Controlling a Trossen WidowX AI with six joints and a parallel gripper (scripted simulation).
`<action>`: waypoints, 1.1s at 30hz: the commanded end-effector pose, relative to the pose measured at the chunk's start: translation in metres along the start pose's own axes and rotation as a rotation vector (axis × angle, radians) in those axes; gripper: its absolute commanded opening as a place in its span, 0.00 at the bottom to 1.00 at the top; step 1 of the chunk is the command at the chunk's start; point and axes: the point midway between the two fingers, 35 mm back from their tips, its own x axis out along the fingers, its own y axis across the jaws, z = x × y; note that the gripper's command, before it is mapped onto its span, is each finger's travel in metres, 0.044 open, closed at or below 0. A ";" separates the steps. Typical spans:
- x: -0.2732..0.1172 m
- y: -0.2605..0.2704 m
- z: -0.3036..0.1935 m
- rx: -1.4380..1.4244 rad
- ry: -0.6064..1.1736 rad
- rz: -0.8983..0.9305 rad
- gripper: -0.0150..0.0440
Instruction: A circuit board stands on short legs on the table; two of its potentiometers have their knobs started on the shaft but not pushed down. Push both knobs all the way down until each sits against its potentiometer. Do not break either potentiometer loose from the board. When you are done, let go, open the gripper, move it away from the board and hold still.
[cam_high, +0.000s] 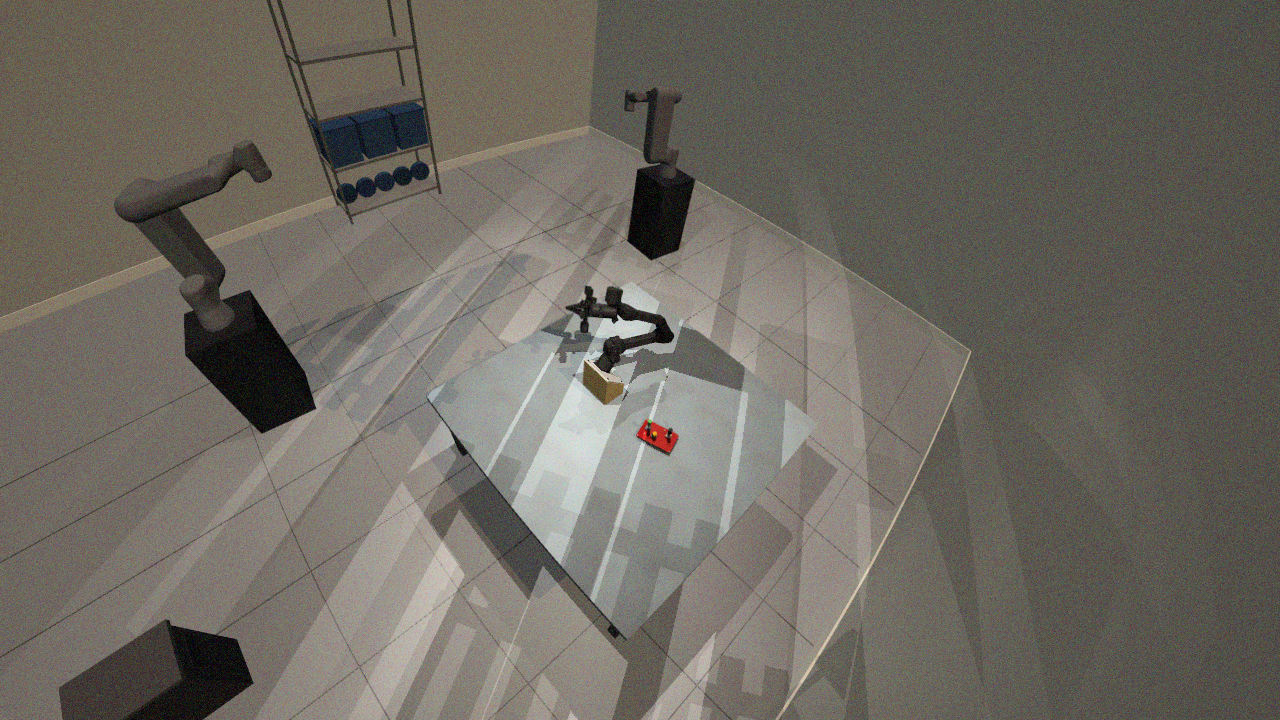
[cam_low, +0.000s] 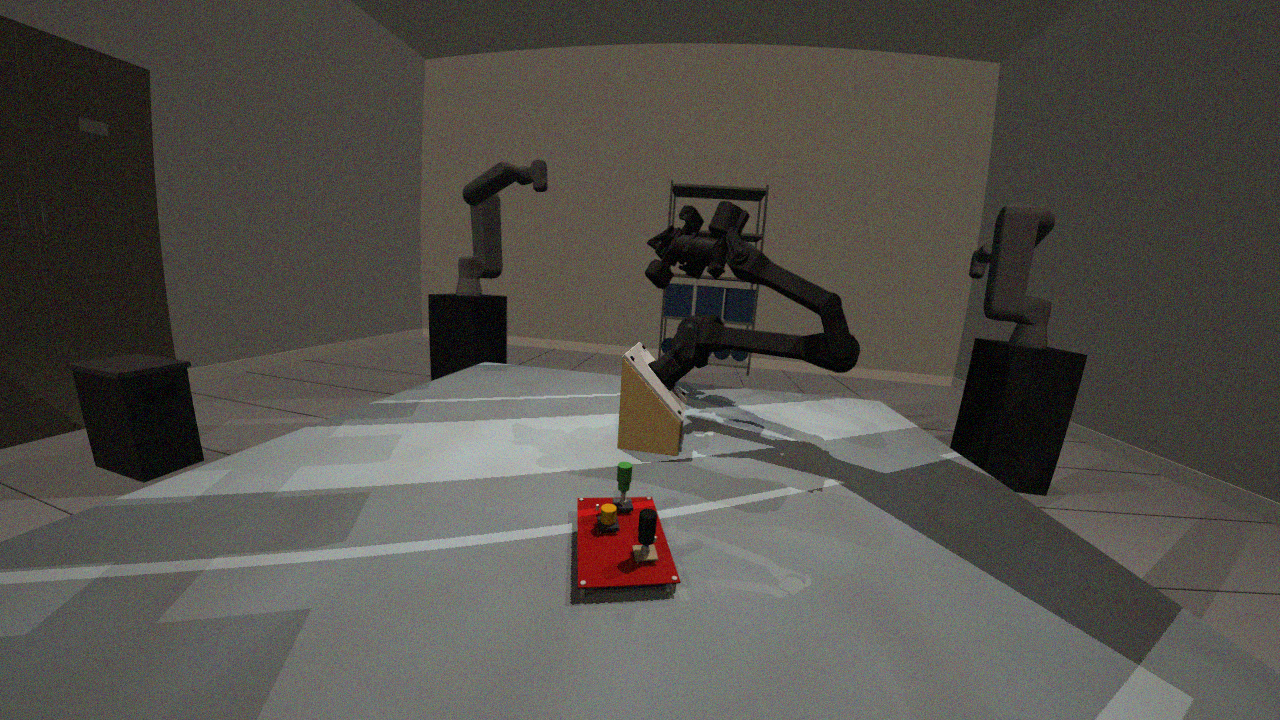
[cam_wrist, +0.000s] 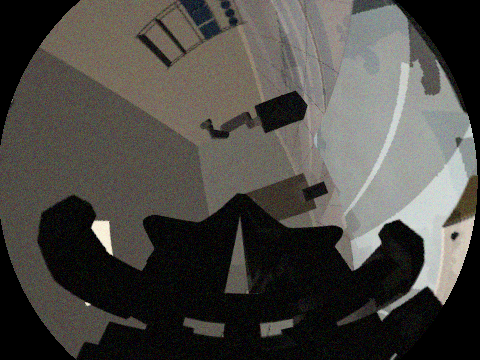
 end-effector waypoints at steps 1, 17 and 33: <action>0.002 -0.004 -0.020 -0.108 0.077 -0.049 0.25; -0.003 -0.031 -0.099 -0.534 0.393 -0.204 0.25; -0.028 -0.073 -0.164 -0.907 0.700 -0.307 0.25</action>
